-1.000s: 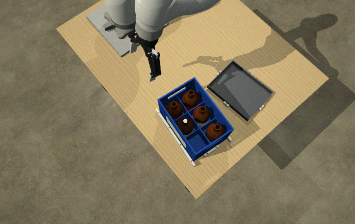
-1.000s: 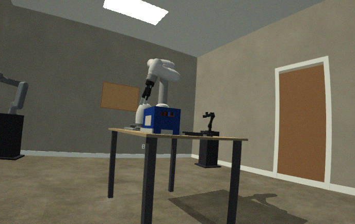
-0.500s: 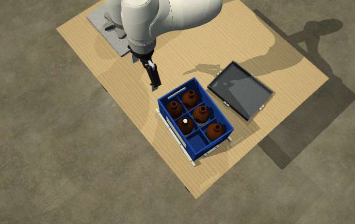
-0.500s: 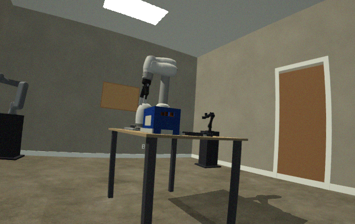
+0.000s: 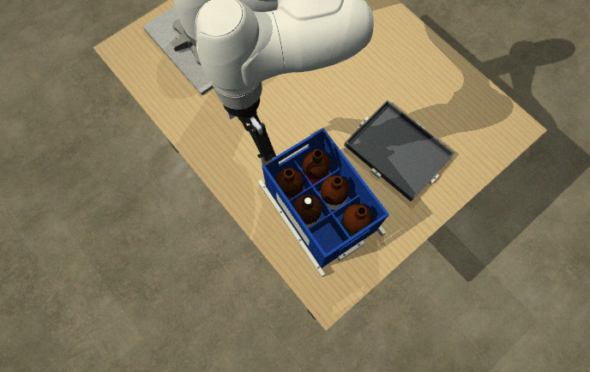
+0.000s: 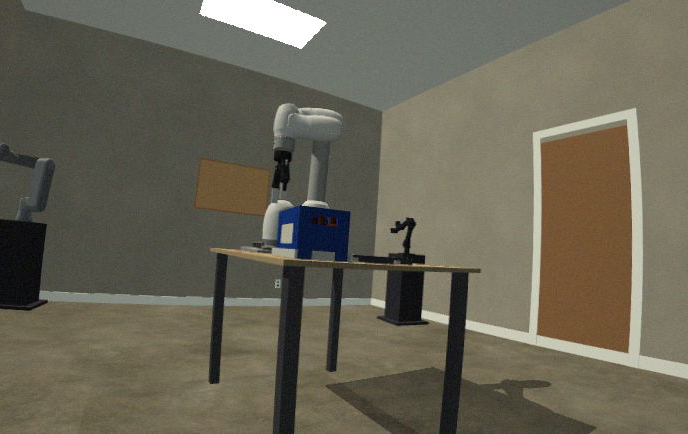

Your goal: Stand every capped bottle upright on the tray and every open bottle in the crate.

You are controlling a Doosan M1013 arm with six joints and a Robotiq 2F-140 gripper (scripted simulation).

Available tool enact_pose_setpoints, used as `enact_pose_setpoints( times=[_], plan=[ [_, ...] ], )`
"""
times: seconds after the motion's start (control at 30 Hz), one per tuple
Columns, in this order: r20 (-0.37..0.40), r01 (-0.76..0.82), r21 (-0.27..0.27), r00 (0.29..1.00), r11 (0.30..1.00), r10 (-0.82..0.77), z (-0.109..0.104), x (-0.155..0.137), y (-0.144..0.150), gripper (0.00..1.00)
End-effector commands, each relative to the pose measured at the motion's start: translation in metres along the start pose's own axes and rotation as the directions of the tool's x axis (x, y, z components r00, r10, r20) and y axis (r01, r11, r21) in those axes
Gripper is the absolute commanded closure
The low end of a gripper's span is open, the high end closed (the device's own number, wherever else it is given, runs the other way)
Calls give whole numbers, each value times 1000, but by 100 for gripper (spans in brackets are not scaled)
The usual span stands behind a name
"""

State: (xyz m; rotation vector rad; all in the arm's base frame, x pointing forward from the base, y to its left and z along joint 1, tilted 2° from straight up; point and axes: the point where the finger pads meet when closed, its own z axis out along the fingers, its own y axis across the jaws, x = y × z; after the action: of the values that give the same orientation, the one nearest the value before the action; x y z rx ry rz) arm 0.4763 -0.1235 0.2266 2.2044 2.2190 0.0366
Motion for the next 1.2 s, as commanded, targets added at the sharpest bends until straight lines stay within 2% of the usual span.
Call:
enact_pose_setpoints(
  times=[0.0, 1.17],
  plan=[
    [0, 0, 0, 1000, 1000, 0, 0, 1, 9, 0],
    [-3, 0, -1, 1000, 1000, 0, -1, 14, 109, 0]
  ],
)
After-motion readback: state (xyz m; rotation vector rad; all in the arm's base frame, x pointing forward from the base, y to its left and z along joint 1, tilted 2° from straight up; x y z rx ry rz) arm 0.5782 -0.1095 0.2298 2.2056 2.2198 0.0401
